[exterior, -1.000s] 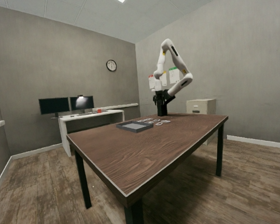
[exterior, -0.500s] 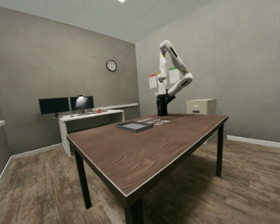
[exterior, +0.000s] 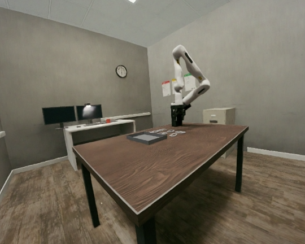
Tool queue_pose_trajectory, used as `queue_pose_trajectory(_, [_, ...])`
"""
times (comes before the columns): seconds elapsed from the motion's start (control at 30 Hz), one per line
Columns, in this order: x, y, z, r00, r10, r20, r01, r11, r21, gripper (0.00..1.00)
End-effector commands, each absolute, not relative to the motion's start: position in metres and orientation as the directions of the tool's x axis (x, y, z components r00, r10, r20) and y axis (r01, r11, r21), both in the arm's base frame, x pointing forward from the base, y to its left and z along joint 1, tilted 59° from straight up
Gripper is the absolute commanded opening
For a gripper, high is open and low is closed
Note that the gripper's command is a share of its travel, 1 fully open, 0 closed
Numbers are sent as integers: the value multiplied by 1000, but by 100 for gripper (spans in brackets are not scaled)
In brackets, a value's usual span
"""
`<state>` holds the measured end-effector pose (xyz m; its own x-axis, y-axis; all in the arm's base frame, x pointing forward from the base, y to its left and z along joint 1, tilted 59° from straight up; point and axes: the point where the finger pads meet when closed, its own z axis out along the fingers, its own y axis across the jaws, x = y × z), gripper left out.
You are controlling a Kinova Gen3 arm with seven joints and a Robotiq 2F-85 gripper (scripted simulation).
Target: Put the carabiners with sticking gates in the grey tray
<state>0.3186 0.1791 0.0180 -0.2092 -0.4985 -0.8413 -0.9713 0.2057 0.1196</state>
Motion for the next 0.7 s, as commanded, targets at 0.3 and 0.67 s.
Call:
queue_pose_trajectory(0.3, [318, 209, 2, -199, -501, -843, -976, 176, 126, 100])
queue_pose_trajectory(0.67, [318, 209, 2, -199, -501, -843, -976, 176, 126, 100])
